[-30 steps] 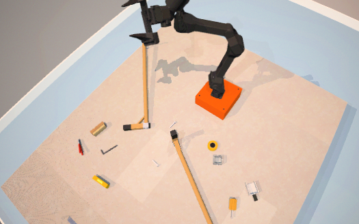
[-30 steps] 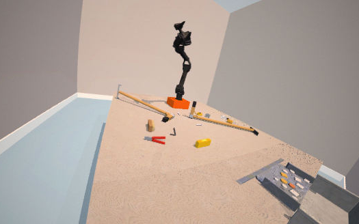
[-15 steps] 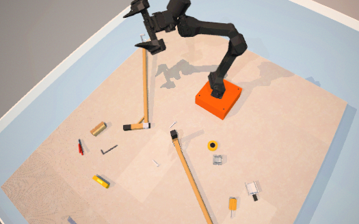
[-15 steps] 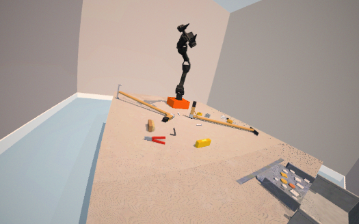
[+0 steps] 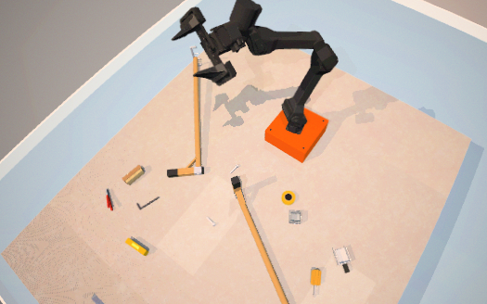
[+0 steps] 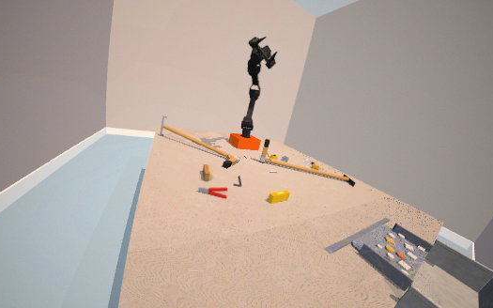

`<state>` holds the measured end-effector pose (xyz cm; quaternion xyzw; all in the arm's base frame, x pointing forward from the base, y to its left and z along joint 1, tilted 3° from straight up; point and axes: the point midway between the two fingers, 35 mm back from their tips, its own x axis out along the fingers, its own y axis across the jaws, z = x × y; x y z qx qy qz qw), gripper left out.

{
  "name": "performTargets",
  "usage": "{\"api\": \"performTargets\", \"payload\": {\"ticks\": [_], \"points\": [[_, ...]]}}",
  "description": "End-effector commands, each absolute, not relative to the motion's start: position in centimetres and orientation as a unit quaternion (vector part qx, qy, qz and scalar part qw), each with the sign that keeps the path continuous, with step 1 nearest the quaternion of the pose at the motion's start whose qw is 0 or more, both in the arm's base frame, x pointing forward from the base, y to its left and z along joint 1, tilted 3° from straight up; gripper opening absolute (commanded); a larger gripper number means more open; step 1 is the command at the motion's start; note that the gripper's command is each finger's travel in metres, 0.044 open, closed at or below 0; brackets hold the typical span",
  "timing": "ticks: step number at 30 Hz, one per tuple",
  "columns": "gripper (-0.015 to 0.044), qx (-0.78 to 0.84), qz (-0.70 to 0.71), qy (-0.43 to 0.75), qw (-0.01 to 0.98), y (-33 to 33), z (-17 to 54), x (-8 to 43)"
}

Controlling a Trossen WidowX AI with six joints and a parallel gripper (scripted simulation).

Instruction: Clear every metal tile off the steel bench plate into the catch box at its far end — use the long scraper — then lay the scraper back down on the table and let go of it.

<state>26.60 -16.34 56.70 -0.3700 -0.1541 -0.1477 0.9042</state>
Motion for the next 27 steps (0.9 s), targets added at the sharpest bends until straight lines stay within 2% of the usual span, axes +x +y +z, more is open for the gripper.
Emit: {"api": "performTargets", "payload": {"ticks": [1,27], "points": [[0.0440,-0.351,-0.139,-0.154,0.913,-15.3,56.3,26.8],[0.0440,-0.240,-0.071,-0.128,0.960,-9.7,53.2,29.2]]}}
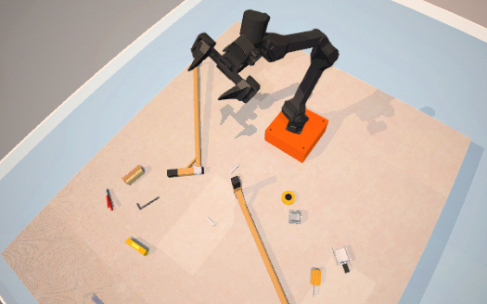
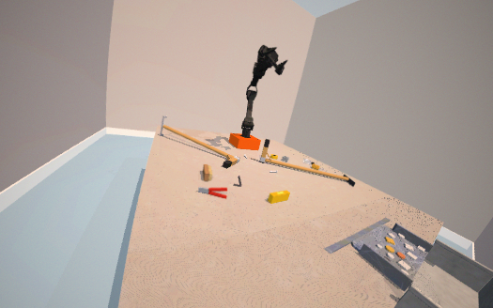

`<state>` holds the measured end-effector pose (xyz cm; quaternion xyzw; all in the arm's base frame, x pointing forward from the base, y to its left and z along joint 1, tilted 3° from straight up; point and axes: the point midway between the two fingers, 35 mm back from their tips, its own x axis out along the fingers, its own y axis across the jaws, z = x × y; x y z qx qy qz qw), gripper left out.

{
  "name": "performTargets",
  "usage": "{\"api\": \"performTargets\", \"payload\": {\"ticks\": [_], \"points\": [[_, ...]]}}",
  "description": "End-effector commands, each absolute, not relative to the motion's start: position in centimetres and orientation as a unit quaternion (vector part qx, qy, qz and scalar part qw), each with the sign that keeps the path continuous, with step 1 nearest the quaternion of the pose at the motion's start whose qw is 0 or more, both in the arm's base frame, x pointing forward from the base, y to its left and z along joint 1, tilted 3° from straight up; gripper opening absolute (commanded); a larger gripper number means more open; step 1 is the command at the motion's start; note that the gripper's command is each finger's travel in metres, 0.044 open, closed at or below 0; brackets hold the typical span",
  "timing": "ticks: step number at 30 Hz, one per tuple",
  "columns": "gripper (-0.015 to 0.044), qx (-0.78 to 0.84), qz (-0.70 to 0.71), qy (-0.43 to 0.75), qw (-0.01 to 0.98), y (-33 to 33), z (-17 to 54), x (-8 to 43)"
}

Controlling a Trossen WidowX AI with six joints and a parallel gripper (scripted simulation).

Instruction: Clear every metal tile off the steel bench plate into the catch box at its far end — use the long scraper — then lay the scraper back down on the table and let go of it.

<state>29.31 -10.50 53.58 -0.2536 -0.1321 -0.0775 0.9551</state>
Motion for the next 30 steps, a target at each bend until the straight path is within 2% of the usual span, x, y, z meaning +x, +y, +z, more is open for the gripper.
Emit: {"api": "performTargets", "payload": {"ticks": [1,30], "points": [[0.0440,-0.236,-0.068,-0.127,0.961,-9.5,53.0,29.3],[0.0440,-0.138,0.010,-0.067,0.988,-2.8,48.8,29.9]]}}
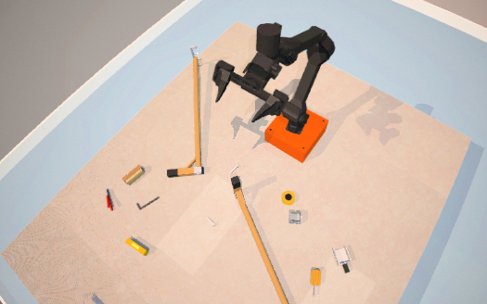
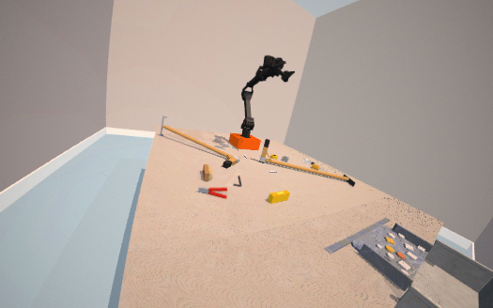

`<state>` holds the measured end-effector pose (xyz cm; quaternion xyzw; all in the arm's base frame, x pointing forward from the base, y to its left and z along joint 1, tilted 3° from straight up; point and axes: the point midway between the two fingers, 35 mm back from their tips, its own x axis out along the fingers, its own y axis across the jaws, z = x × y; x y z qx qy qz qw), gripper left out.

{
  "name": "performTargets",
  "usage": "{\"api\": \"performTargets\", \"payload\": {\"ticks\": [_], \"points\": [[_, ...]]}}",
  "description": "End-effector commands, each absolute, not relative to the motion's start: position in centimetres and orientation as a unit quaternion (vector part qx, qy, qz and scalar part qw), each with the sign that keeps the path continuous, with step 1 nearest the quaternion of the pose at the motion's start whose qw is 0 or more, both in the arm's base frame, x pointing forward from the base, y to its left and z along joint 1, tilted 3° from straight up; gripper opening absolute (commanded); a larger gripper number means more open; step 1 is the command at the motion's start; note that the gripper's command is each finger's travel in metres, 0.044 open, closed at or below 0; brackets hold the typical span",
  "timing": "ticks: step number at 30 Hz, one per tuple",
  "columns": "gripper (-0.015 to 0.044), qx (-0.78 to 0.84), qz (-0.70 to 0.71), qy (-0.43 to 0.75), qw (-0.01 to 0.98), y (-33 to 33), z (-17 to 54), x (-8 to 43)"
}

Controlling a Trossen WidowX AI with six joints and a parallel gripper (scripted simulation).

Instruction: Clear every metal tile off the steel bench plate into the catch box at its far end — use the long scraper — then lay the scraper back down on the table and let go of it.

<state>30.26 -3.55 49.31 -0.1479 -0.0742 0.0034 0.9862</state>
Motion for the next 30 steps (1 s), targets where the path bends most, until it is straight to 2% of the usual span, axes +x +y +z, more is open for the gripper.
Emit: {"api": "performTargets", "payload": {"ticks": [1,30], "points": [[0.0440,-0.135,0.012,-0.065,0.989,-2.6,48.6,29.9],[0.0440,-0.071,0.085,0.015,0.994,3.6,43.9,28.3]]}}
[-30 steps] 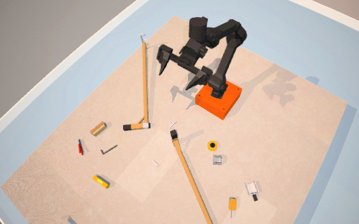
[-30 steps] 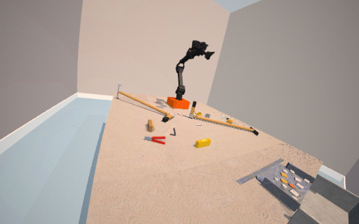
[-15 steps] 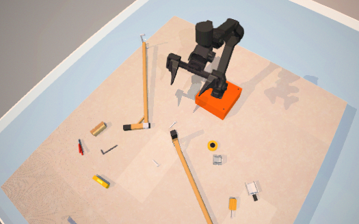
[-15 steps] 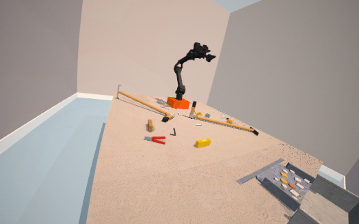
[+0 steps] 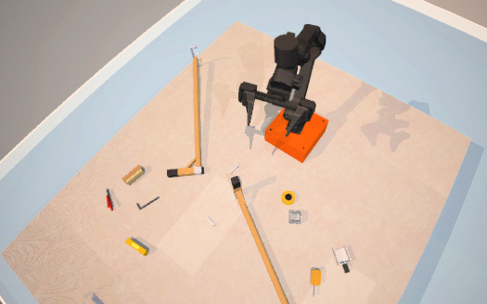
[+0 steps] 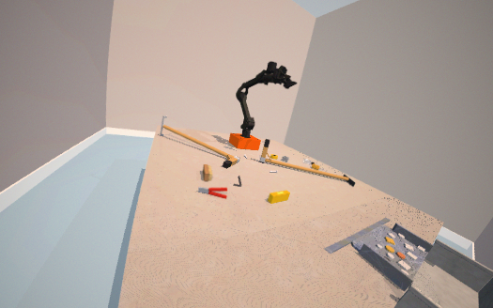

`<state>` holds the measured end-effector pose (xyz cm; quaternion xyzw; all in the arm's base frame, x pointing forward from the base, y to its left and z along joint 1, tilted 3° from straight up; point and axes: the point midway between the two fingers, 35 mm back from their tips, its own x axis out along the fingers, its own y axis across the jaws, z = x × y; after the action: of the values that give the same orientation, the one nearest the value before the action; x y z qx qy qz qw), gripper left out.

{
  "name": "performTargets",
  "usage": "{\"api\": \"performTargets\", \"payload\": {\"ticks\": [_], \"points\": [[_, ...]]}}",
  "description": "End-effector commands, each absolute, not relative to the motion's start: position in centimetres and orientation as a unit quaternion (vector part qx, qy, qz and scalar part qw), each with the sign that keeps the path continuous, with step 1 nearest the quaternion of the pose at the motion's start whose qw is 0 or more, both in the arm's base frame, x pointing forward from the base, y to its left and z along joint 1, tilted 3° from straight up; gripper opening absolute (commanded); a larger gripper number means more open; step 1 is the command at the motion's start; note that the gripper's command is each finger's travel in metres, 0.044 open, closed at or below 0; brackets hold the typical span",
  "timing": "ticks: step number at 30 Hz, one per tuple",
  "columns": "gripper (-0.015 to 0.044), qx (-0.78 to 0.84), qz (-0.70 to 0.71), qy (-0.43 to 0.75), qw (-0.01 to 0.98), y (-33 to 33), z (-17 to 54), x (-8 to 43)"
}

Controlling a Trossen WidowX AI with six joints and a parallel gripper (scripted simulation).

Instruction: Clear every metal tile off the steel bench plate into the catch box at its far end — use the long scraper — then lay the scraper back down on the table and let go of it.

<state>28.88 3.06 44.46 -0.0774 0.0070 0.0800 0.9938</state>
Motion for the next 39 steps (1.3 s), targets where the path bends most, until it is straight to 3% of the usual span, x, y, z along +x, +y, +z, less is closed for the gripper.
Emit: {"api": "performTargets", "payload": {"ticks": [1,39], "points": [[0.0440,-0.070,0.088,0.018,0.994,3.8,43.7,28.2],[0.0440,-0.046,0.169,0.129,0.976,9.8,37.3,23.5]]}}
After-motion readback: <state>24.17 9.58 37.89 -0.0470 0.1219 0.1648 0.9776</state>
